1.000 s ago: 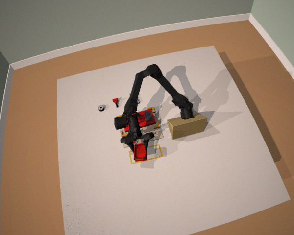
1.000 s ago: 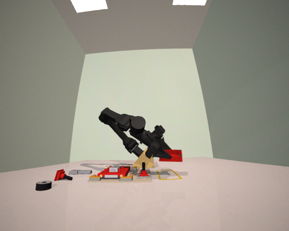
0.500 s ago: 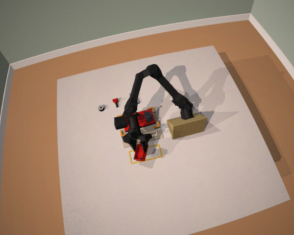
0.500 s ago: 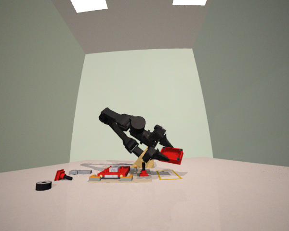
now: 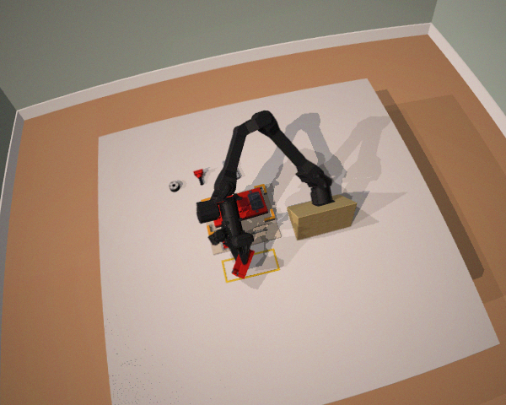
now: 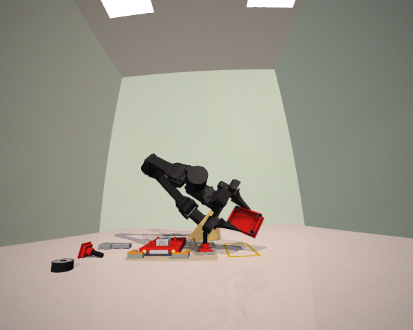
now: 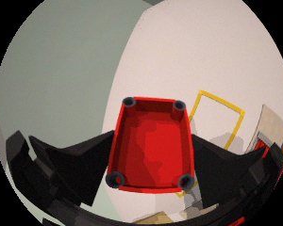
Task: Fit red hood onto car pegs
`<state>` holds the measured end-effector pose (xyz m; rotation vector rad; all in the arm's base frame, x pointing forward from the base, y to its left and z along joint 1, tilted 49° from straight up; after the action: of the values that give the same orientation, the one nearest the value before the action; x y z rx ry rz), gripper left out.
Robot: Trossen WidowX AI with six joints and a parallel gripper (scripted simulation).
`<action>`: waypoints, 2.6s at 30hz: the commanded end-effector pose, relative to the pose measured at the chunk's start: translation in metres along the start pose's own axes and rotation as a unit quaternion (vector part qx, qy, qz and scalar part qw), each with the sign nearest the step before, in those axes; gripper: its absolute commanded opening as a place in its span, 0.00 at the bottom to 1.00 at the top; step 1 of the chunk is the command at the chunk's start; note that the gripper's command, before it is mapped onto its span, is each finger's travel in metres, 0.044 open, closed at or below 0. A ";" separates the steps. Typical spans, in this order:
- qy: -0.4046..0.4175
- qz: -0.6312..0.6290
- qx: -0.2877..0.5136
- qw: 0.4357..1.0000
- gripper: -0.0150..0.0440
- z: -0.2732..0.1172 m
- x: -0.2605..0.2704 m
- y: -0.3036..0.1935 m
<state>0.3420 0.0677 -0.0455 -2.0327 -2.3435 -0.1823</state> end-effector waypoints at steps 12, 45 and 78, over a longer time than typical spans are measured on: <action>-0.001 0.212 0.001 0.977 0.25 0.001 0.000 0.000; -0.002 0.636 0.001 0.772 0.25 0.007 -0.021 -0.005; 0.041 0.756 -0.001 0.653 0.70 0.005 -0.017 0.006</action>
<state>0.3531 0.0538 -0.0495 -2.9659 -0.0009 -0.1728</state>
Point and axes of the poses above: the point midway between the two fingers, 35 mm back from their tips, its own z axis out along the fingers, its own x axis across the jaws, y = z × x, the point moved 2 cm from there along -z, back along the fingers, and after that the axes turned 2 degrees about z, right-handed, at the moved point
